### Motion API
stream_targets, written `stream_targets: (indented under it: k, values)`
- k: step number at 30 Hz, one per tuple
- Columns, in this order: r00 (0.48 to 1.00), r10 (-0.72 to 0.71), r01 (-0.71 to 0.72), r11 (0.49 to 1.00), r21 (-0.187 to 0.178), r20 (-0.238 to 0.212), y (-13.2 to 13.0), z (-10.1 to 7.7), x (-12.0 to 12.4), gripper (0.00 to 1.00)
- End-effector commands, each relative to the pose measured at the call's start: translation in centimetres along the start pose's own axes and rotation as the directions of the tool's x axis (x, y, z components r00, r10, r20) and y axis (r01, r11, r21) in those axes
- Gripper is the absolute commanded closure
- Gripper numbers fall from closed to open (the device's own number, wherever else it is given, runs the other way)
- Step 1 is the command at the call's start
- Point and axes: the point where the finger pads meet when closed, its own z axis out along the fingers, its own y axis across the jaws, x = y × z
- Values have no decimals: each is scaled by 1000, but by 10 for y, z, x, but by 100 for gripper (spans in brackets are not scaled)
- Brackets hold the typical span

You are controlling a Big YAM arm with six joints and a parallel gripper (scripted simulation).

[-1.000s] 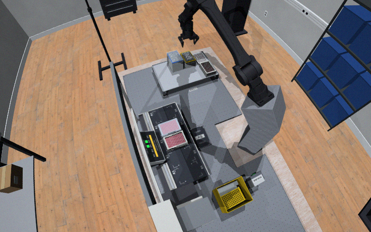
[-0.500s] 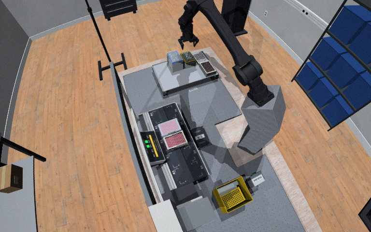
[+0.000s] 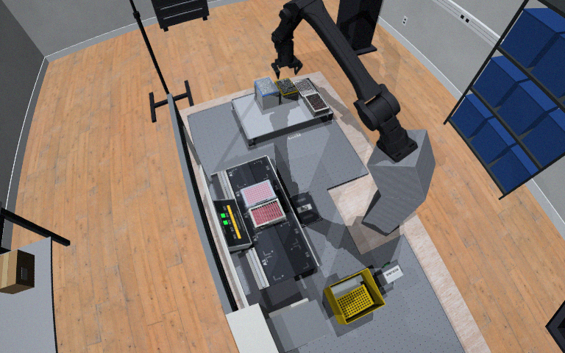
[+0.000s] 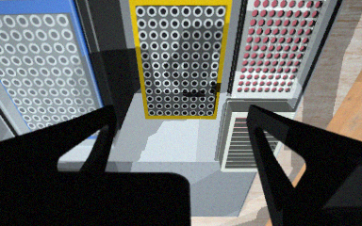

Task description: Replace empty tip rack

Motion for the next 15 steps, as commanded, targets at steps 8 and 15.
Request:
stream_targets:
  k: [8, 15]
  values:
    - [999, -14, 14, 1000, -9, 50, 14, 11, -24, 3]
    - [999, -14, 14, 1000, -9, 50, 14, 20, -24, 3]
